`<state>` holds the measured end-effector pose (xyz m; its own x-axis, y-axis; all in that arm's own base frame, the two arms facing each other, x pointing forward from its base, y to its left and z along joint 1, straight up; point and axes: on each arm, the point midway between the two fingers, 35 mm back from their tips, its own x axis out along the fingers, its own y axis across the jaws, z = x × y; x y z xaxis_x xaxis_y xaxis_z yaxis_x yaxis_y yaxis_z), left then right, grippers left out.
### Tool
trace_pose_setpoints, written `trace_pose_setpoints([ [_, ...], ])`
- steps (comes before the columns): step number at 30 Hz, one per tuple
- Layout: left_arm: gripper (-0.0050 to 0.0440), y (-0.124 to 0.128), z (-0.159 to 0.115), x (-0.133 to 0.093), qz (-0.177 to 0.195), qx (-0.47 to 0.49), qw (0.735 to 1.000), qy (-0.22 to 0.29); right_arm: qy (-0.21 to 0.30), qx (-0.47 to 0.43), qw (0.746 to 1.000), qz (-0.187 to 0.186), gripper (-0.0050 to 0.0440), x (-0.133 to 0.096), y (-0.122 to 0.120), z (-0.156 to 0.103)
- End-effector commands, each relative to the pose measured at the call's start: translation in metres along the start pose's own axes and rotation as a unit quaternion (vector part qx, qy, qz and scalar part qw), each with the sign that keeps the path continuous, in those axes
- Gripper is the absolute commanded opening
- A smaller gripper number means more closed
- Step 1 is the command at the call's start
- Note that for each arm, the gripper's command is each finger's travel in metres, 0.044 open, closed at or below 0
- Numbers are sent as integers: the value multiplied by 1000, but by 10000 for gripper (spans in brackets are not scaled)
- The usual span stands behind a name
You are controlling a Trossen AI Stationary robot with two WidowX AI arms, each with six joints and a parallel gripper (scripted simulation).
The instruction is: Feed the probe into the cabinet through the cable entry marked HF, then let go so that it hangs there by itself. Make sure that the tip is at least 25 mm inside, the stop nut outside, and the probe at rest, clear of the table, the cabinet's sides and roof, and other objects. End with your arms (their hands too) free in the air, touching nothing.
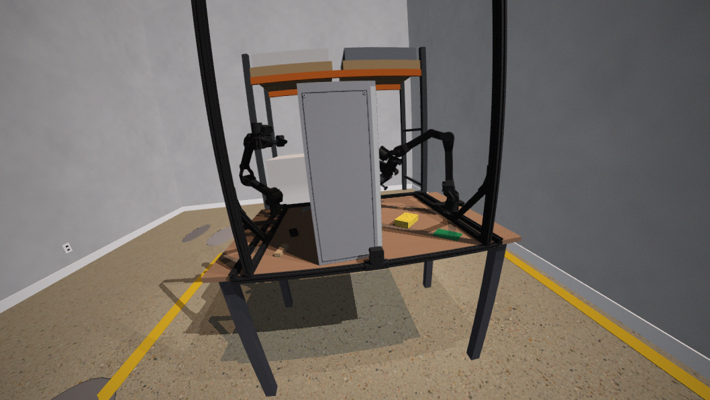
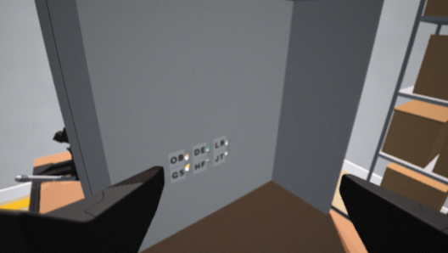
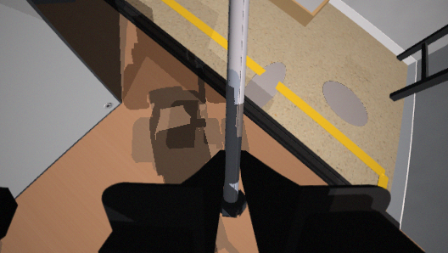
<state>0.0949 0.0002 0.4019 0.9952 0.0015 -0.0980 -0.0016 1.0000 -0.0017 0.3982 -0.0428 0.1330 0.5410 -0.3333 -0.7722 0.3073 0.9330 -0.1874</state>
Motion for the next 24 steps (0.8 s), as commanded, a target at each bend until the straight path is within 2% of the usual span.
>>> trace_pose_setpoints([
  [1,440,0,0,0,-1,1,1000,1,-25,-32,999,-13,0,7,1,15],
  [14,440,0,0,0,-1,1,1000,1,-120,-174,974,-87,0,31,3,69],
  [16,440,0,0,0,-1,1,1000,1,-120,-174,974,-87,0,31,3,69],
  [24,440,0,0,0,-1,1,1000,1,-159,-250,944,-147,0,41,3,96],
])
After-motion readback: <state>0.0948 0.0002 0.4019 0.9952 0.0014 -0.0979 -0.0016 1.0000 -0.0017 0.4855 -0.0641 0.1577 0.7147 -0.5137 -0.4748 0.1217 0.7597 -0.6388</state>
